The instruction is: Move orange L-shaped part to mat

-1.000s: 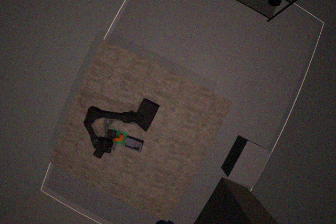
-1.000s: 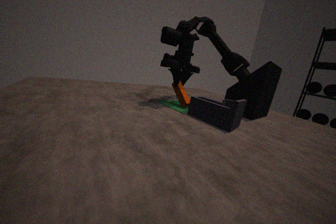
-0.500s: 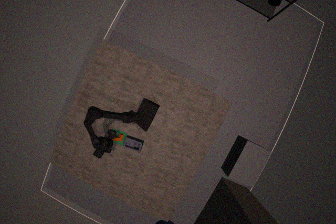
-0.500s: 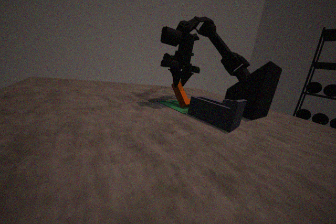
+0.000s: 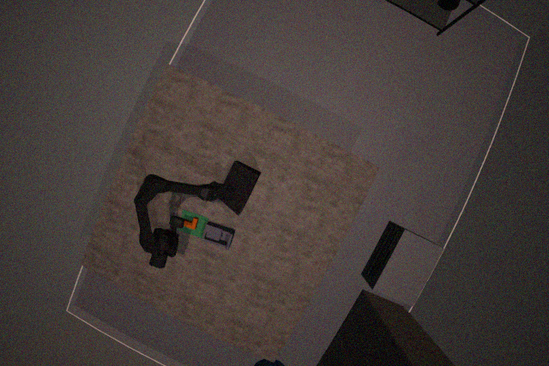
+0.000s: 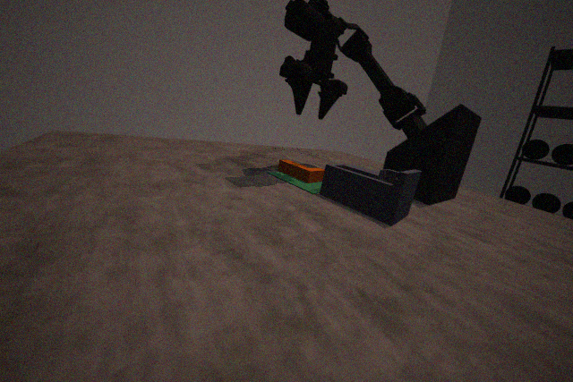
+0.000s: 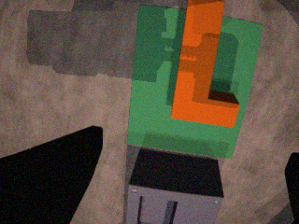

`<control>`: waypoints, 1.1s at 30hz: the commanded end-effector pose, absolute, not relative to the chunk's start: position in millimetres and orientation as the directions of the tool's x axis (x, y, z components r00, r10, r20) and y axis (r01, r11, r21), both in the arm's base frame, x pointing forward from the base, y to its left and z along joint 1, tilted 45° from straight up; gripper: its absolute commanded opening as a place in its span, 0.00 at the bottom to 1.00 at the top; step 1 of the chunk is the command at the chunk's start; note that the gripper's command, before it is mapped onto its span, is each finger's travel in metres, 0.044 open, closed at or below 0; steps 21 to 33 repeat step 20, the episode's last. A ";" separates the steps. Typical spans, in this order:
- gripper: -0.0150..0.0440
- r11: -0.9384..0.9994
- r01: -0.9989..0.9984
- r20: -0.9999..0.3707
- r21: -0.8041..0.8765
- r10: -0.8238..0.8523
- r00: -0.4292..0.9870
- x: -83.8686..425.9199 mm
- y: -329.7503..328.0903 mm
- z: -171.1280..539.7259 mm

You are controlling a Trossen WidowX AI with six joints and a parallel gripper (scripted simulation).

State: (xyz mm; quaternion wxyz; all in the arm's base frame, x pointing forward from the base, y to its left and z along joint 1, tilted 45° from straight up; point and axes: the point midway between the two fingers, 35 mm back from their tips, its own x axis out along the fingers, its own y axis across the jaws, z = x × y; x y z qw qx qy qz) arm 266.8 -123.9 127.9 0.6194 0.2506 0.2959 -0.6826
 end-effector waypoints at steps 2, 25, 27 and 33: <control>0.93 -0.059 0.994 -0.708 -0.094 -0.697 -0.108 266.4 -122.9 129.4; 0.93 -0.059 0.994 -0.708 -0.094 -0.697 -0.108 266.4 -122.9 129.4; 0.93 -0.059 0.994 -0.708 -0.094 -0.697 -0.108 266.4 -122.9 129.4; 0.93 -0.059 0.994 -0.708 -0.094 -0.697 -0.108 266.4 -122.9 129.4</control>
